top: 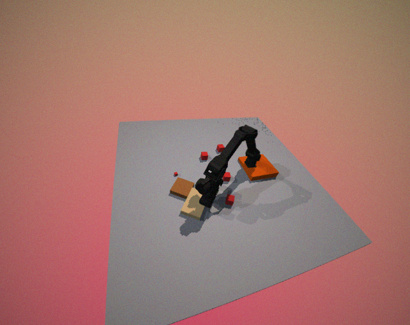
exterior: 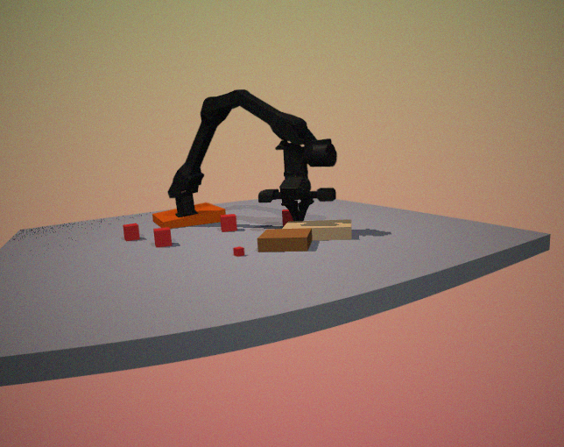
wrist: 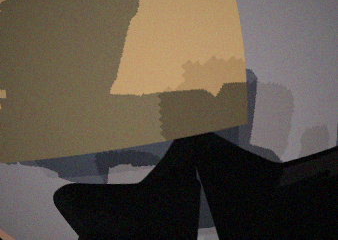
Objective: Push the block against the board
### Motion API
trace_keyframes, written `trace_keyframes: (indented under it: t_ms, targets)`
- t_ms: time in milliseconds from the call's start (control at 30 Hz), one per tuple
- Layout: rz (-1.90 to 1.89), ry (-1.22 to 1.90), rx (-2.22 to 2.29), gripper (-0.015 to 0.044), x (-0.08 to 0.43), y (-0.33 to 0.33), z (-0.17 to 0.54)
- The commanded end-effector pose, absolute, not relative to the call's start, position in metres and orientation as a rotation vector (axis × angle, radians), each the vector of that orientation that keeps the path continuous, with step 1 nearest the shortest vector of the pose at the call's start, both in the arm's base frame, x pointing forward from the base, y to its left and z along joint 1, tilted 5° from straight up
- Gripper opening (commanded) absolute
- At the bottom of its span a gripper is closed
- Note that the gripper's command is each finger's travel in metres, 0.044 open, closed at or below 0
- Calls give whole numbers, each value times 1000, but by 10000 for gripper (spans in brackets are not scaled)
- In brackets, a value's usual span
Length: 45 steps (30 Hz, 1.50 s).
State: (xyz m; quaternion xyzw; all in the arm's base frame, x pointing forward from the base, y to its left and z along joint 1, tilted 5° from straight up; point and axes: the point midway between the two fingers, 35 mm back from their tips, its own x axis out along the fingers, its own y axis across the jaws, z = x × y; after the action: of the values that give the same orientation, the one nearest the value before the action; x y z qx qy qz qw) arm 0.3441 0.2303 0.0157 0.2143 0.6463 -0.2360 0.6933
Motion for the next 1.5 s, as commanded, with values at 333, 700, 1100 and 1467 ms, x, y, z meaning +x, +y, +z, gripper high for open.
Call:
trace_keyframes:
  t_ms: [333,700,1100,1467]
  targets:
    - [-527,1436,480,0,335,239,15]
    - [-527,1437,481,0,321,249,14]
    - [-525,1441,478,0,311,257,25]
    - [-477,1444,442,0,314,256,66]
